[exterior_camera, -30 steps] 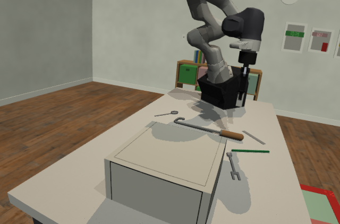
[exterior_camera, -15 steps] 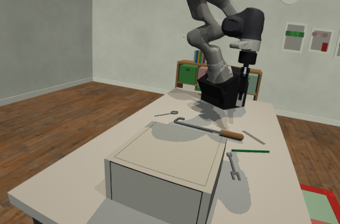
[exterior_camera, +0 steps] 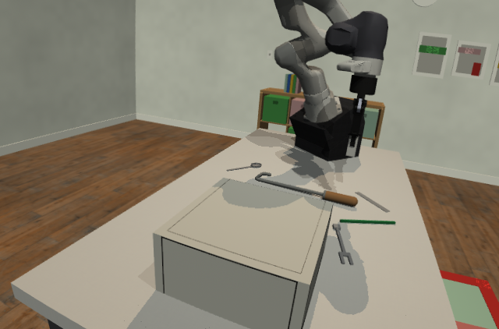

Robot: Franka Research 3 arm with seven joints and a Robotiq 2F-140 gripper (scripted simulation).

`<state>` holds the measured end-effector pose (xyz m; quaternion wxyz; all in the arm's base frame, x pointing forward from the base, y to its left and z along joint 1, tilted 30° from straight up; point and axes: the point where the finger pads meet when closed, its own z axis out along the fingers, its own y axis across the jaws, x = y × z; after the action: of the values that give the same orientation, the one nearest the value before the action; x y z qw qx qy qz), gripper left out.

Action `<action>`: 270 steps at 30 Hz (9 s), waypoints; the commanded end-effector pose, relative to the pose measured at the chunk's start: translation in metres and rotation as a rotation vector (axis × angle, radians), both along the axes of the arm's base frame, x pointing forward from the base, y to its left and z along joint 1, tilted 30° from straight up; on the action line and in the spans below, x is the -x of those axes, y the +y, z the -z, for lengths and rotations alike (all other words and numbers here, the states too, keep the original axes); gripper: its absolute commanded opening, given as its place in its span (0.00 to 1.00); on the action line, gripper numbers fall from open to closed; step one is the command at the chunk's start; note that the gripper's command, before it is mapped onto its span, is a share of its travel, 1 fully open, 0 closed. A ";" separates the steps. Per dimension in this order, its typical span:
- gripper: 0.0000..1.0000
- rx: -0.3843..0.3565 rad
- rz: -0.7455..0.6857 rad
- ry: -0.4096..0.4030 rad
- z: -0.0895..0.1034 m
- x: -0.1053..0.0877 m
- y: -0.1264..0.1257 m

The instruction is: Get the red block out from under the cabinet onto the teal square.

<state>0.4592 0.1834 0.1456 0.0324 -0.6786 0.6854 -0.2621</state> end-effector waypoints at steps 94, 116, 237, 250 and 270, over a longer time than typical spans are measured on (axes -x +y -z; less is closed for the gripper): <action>0.34 -0.045 0.086 -0.018 0.018 -0.004 -0.004; 0.34 -0.045 0.086 -0.018 0.080 -0.032 -0.026; 0.34 -0.045 0.086 -0.018 0.113 -0.047 -0.036; 0.34 -0.045 0.086 -0.018 0.113 -0.047 -0.036; 0.34 -0.045 0.086 -0.018 0.113 -0.046 -0.035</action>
<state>0.5056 0.1457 0.0331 0.0405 -0.6452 0.7193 -0.2544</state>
